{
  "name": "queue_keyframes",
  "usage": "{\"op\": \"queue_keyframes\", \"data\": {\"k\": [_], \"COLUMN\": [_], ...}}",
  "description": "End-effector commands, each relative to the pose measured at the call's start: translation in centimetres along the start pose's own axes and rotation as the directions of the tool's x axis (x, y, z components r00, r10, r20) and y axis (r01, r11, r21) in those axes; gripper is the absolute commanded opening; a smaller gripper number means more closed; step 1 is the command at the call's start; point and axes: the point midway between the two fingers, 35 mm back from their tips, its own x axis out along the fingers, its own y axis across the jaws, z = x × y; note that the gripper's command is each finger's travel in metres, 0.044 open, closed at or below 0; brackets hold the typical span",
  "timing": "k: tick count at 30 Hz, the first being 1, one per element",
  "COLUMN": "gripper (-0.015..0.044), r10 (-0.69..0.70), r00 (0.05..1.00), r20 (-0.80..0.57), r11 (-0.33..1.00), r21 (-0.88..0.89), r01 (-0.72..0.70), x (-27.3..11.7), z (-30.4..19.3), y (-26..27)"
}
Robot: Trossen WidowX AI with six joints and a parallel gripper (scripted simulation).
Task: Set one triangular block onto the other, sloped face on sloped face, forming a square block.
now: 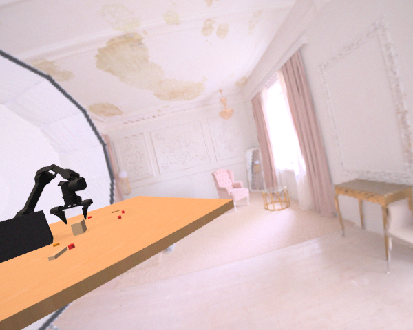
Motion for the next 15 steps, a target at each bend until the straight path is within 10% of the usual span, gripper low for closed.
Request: {"op": "queue_keyframes", "data": {"k": [1,15], "gripper": [0.0440,0.0440], "r10": [-0.029,-0.023], "r00": [1.000,1.000], "r20": [-0.012,-0.003], "r11": [1.000,1.000], "r21": [-0.007,0.002], "r01": [0.029,0.023], "x": [-6.3,-7.7], "z": [-0.2,-0.2], "y": [-0.2,0.2]}}
